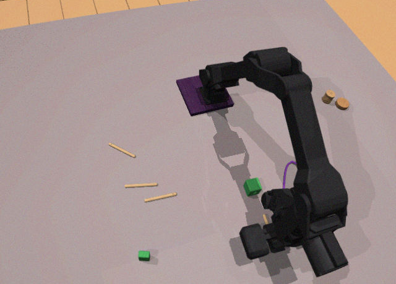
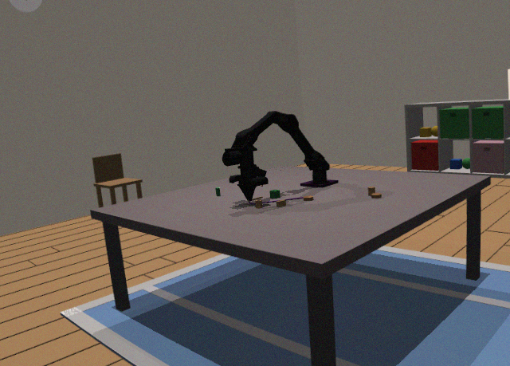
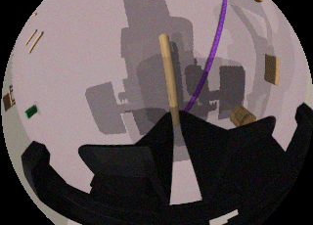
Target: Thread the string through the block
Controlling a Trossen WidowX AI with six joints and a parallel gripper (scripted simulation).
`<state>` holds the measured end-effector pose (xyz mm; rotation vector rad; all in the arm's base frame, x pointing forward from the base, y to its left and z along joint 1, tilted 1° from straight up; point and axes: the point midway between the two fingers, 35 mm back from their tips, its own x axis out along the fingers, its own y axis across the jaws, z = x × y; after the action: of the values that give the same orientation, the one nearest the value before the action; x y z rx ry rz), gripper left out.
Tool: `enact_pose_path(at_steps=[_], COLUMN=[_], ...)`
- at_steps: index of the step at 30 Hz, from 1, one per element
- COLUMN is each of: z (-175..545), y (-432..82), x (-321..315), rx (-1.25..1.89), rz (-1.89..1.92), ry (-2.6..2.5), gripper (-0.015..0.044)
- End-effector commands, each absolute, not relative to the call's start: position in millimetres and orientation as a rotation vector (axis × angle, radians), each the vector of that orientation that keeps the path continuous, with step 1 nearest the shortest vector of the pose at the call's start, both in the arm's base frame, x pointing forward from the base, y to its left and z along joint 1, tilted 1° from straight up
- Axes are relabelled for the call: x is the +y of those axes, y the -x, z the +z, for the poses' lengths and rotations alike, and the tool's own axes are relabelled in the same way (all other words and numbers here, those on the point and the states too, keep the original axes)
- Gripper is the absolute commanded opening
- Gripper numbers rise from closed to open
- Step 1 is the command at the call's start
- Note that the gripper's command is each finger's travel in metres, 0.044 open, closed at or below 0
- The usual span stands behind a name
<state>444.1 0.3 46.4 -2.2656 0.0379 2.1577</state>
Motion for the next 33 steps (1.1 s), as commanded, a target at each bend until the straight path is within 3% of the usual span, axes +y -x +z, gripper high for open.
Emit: enact_pose_path(at_steps=[1,33], z=[46,45], y=[-441,-402], x=[-1,0], rx=[0.038,0.038], rz=[2.160,2.161], ry=[2.273,2.272], gripper=[0.0000,0.0000])
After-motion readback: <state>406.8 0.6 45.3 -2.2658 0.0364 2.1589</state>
